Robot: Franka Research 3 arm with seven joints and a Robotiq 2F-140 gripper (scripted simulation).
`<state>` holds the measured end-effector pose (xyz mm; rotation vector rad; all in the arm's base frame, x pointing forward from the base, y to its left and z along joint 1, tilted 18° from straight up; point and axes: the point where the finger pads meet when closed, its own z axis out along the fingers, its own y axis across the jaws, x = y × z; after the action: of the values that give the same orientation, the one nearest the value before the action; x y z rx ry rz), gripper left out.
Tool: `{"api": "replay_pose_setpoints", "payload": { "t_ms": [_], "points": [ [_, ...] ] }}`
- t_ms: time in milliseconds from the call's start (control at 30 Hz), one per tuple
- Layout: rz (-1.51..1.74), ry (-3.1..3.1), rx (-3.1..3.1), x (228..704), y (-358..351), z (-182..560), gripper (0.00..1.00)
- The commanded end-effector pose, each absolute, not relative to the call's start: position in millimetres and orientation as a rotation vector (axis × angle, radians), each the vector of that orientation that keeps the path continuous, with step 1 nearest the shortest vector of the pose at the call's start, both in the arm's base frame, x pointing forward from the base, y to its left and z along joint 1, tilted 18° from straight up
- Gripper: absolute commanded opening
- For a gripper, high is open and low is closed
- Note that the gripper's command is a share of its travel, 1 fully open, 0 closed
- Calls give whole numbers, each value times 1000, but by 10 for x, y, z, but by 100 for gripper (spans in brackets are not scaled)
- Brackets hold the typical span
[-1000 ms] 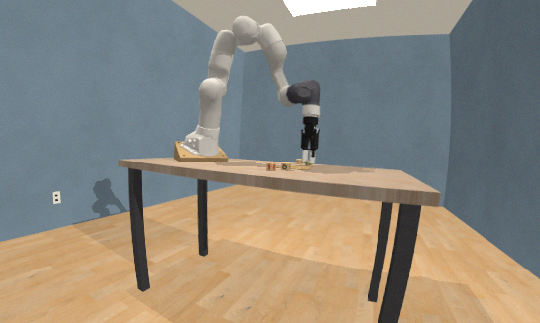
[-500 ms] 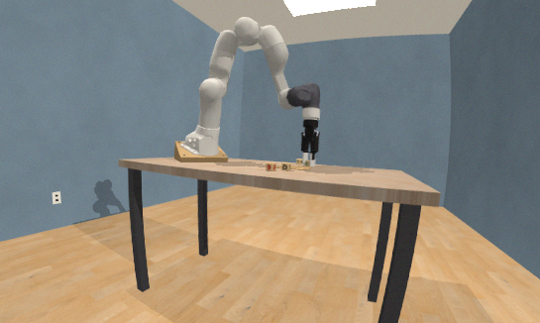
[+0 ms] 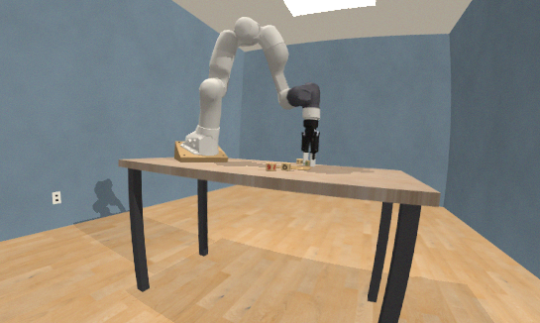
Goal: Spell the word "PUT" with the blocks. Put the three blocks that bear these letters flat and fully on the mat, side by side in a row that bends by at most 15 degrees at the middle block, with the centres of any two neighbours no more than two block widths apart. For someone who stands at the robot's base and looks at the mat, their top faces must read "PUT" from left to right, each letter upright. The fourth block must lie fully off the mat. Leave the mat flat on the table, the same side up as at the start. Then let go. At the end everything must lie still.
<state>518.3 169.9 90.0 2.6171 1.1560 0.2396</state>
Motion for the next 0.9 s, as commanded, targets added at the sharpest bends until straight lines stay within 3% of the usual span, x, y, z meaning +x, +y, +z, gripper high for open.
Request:
{"api": "replay_pose_setpoints", "payload": {
  "t_ms": [0, 500, 533, 867],
  "points": [
    [247, 1153, 2617, 5205, 1699, 906, 40],
    [247, 1153, 2617, 5205, 1699, 906, 40],
    [247, 1153, 2617, 5205, 1699, 906, 28],
    [247, 1153, 2617, 5205, 1699, 906, 28]
  ]
}}
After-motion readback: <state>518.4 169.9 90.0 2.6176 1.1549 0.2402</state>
